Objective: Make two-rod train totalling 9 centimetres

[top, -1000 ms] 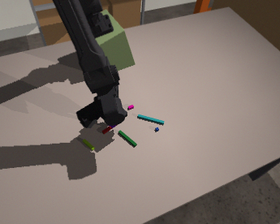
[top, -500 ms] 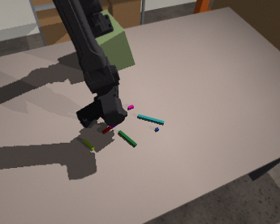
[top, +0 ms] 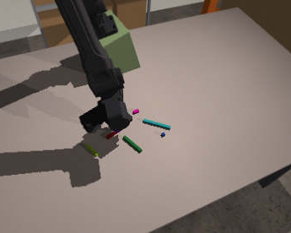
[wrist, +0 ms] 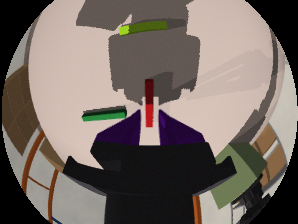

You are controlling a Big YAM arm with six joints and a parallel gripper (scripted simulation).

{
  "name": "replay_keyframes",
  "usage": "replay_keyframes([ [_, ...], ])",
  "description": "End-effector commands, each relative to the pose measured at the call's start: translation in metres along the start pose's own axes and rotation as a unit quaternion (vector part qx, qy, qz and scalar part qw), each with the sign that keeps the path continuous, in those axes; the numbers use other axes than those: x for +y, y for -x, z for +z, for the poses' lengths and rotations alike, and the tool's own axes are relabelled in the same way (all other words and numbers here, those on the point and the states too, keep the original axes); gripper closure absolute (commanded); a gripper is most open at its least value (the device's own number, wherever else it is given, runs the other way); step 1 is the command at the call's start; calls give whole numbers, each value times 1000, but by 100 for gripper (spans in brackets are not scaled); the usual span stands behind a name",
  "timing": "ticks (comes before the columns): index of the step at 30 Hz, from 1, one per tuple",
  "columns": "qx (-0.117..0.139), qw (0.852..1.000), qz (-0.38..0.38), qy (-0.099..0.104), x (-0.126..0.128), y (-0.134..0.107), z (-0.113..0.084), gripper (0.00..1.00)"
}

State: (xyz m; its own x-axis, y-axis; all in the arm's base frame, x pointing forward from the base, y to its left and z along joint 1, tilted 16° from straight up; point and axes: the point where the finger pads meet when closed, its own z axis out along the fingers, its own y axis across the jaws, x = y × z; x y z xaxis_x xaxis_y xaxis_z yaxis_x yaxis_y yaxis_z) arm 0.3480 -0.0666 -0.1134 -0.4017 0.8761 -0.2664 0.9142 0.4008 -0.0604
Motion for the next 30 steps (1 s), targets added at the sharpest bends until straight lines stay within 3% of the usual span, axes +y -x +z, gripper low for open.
replay_keyframes([
  [1, -7, 1000, 0, 14, 21, 5, -8, 77],
  [30, -10, 1000, 2, 19, 23, 9, -1, 77],
])
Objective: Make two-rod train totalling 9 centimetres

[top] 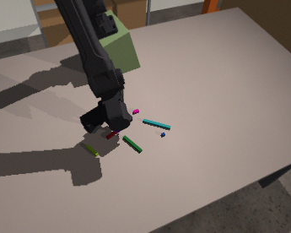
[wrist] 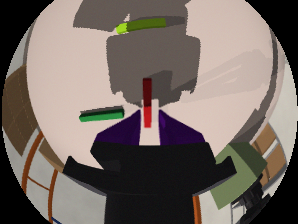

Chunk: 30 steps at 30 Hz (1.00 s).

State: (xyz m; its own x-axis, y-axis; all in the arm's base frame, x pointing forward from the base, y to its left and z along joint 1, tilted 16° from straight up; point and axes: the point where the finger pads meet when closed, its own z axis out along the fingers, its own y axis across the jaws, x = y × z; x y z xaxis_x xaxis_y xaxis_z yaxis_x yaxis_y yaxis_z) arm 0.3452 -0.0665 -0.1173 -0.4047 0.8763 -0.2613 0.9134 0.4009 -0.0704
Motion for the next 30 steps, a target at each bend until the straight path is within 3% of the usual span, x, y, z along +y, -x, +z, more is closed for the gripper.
replay_keyframes([
  [1, -12, 1000, 3, 22, 23, 11, -2, 77],
  [7, -13, 1000, 6, 22, 21, 16, 2, 77],
  [8, -20, 999, 10, 35, 27, 23, -7, 77],
  [10, -11, 1000, 6, 20, 20, 15, 7, 77],
  [14, -11, 1000, 6, 19, 19, 15, 10, 77],
  [16, -17, 999, 8, 30, 25, 20, 3, 77],
  [30, -14, 1000, 6, 25, 22, 17, 8, 77],
])
